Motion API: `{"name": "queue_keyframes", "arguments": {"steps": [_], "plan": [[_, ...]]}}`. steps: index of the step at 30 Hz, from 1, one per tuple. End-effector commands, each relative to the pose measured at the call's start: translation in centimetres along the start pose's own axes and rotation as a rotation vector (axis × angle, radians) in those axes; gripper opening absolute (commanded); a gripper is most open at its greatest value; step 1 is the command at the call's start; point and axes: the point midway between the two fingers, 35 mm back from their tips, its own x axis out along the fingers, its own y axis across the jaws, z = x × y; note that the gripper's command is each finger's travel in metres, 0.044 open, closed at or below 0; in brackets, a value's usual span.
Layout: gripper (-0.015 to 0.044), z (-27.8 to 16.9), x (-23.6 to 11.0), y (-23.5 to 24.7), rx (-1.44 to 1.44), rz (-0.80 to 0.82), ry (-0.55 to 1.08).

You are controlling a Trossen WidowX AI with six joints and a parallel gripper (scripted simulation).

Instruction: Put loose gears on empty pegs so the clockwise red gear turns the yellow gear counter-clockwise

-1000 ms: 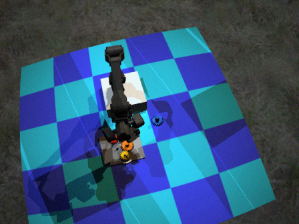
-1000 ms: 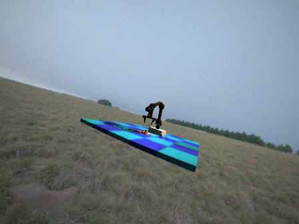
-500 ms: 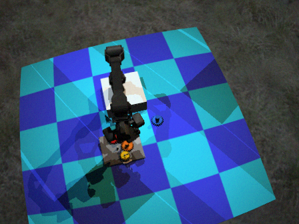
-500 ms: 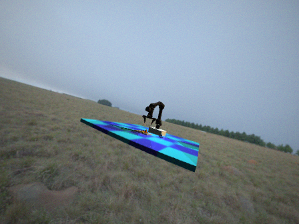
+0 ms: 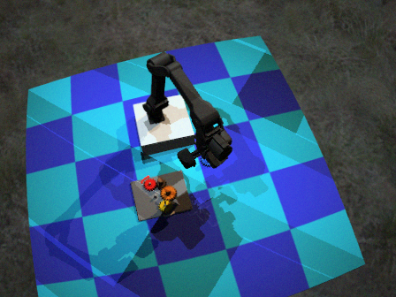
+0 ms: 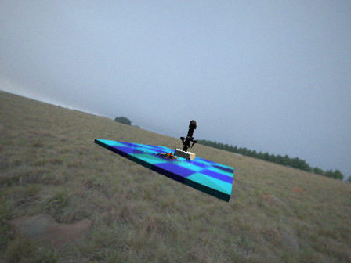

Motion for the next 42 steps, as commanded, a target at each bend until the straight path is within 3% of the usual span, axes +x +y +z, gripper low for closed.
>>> {"name": "queue_keyframes", "arguments": {"steps": [1,8,42], "plan": [[0.044,-1.2,-1.1,5.7,0.018,0.006,-0.003],[0.044,-4.8,-2.4,13.2,0.045,0.011,0.005],[0.044,-4.8,-2.4,13.2,0.045,0.011,0.005]]}}
